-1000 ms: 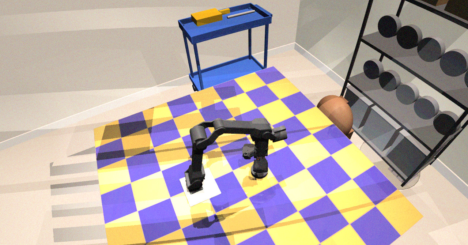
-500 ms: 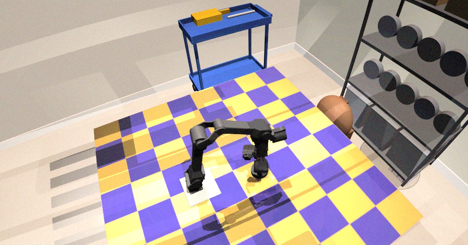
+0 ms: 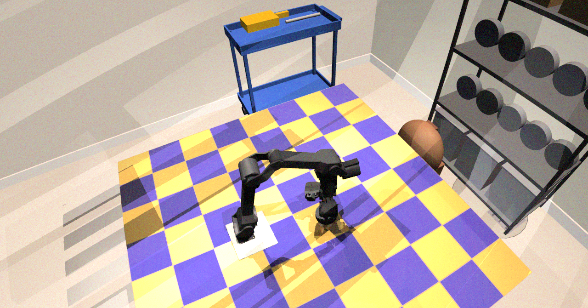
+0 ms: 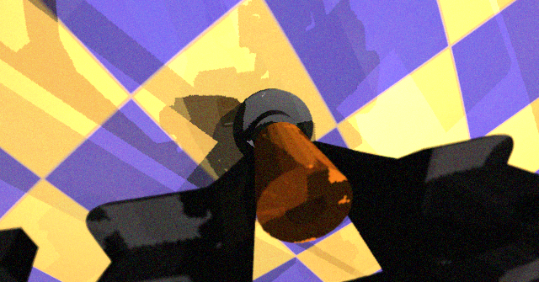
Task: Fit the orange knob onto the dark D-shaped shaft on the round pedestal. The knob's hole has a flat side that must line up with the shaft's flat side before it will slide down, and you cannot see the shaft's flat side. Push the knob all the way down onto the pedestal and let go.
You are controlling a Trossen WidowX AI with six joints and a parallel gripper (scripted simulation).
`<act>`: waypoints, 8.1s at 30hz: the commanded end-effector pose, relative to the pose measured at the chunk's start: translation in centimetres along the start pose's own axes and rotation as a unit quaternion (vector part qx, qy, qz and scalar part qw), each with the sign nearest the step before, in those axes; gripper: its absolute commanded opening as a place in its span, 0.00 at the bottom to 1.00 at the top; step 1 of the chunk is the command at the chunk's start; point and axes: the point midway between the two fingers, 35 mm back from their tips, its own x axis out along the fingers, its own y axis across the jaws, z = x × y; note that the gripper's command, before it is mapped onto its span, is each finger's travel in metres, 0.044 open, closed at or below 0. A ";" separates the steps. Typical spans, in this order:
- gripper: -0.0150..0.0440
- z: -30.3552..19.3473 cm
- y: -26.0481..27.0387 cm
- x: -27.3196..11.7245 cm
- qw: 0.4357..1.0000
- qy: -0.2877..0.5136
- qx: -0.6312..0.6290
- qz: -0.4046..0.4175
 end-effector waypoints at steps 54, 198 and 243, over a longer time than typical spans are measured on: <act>0.25 -0.1 0.0 0.0 0.954 0.002 0.300 -0.002; 0.25 -0.2 0.0 0.0 -0.112 -0.002 0.994 -0.002; 0.25 -0.3 -0.1 0.1 -0.216 -0.002 0.976 -0.002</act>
